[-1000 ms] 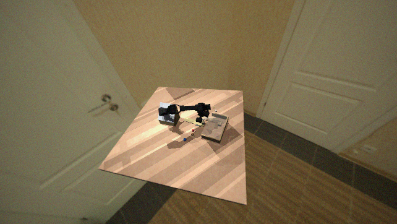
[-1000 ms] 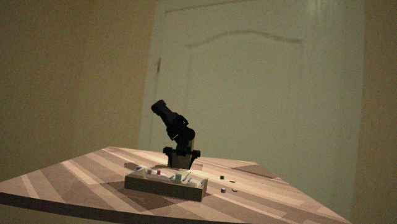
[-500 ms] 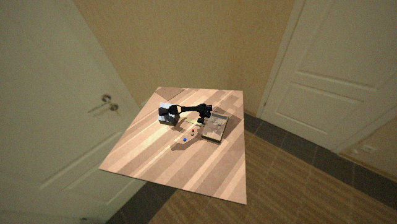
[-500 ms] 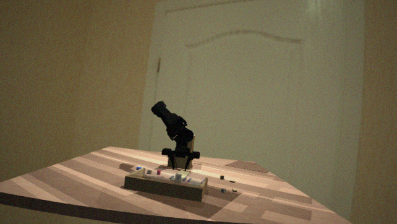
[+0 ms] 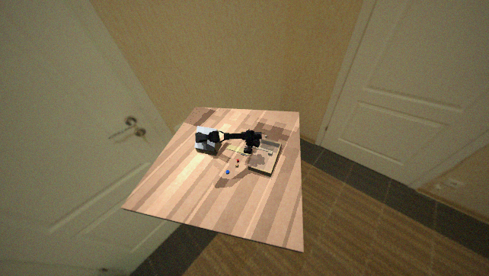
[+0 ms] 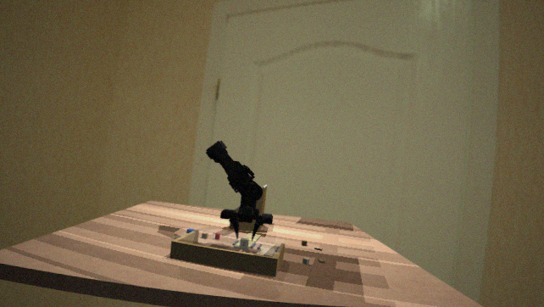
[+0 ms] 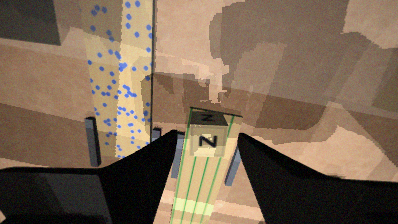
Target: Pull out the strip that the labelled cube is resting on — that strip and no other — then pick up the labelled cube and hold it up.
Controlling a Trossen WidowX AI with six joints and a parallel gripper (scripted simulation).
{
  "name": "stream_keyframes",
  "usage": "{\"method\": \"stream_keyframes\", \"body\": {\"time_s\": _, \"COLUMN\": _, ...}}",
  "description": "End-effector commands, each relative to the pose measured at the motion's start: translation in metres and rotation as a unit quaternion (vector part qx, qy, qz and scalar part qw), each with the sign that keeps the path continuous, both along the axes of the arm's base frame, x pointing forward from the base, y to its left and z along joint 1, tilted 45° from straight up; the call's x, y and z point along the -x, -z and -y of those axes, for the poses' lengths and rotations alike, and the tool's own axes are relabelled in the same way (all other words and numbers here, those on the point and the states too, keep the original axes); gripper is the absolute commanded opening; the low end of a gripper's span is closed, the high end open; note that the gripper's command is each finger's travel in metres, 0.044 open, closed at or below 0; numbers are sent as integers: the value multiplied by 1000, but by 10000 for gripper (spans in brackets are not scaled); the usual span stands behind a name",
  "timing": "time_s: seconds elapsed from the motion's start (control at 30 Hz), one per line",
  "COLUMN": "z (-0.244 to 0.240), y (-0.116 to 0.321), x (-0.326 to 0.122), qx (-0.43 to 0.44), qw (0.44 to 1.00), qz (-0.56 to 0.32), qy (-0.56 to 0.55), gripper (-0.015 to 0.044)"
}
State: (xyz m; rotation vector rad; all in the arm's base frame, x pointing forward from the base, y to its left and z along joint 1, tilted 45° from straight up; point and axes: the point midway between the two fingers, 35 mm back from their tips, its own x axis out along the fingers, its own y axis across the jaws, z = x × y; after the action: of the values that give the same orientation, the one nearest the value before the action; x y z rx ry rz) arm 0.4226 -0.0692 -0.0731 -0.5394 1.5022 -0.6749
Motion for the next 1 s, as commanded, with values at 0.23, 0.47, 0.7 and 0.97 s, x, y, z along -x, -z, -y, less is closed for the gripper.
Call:
{"method": "stream_keyframes", "body": {"time_s": 0.23, "z": 13, "y": 14, "x": 4, "qx": 3, "qw": 1000, "qz": -4, "qy": -3, "gripper": 250}}
{"method": "stream_keyframes", "body": {"time_s": 0.47, "z": 15, "y": 13, "x": 2, "qx": 1, "qw": 1000, "qz": -1, "qy": 1, "gripper": 197}}
{"method": "stream_keyframes", "body": {"time_s": 0.7, "z": 15, "y": 13, "x": 2, "qx": 1, "qw": 1000, "qz": -1, "qy": 1, "gripper": 112}}
{"method": "stream_keyframes", "body": {"time_s": 0.97, "z": 13, "y": 11, "x": 6, "qx": 1, "qw": 1000, "qz": -2, "qy": 0, "gripper": 0}}
